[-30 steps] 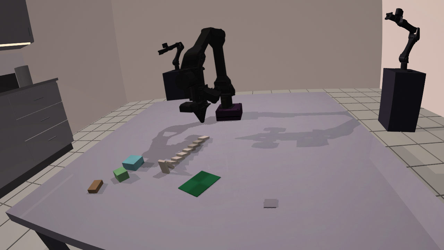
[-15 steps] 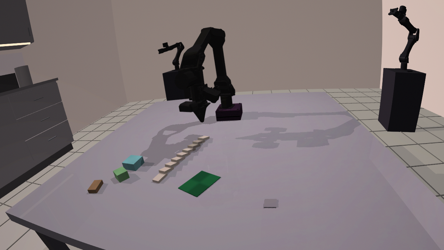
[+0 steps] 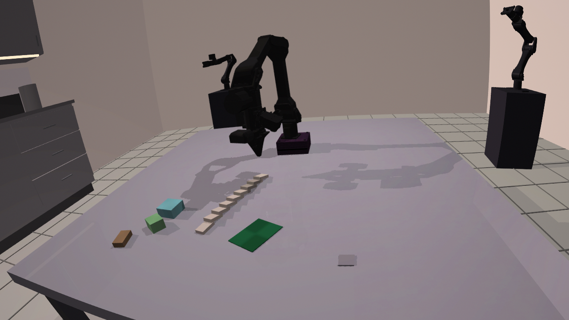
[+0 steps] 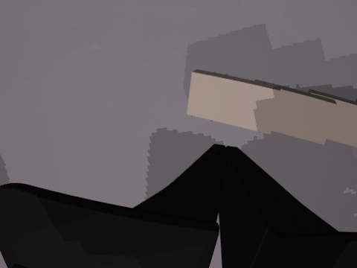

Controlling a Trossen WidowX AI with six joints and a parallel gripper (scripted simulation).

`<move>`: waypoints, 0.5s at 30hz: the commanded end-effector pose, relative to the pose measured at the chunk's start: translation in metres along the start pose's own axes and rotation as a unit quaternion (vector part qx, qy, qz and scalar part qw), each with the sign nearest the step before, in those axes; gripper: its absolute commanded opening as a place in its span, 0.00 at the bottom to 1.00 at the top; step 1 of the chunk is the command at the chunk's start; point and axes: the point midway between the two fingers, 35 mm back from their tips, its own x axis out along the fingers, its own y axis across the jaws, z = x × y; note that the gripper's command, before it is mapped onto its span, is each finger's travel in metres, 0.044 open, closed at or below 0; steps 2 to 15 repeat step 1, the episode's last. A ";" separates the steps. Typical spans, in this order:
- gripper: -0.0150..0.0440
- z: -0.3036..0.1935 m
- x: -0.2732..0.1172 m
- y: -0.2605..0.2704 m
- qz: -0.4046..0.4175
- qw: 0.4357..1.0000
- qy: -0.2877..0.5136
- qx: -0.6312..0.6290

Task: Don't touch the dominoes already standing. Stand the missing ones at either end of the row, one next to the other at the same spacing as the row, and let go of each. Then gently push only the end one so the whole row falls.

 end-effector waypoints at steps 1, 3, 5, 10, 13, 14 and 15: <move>0.25 0.000 0.000 0.000 0.001 1.000 0.000 -0.002; 0.25 0.000 0.000 0.000 0.001 1.000 0.000 -0.002; 0.25 0.000 0.000 0.000 0.001 1.000 0.000 -0.002; 0.25 0.000 0.000 0.000 0.001 1.000 0.000 -0.002; 0.25 0.000 0.000 0.000 0.001 1.000 0.000 -0.002; 0.25 0.000 0.000 0.000 0.001 1.000 0.000 -0.002; 0.25 0.000 0.000 0.000 0.001 1.000 0.000 -0.002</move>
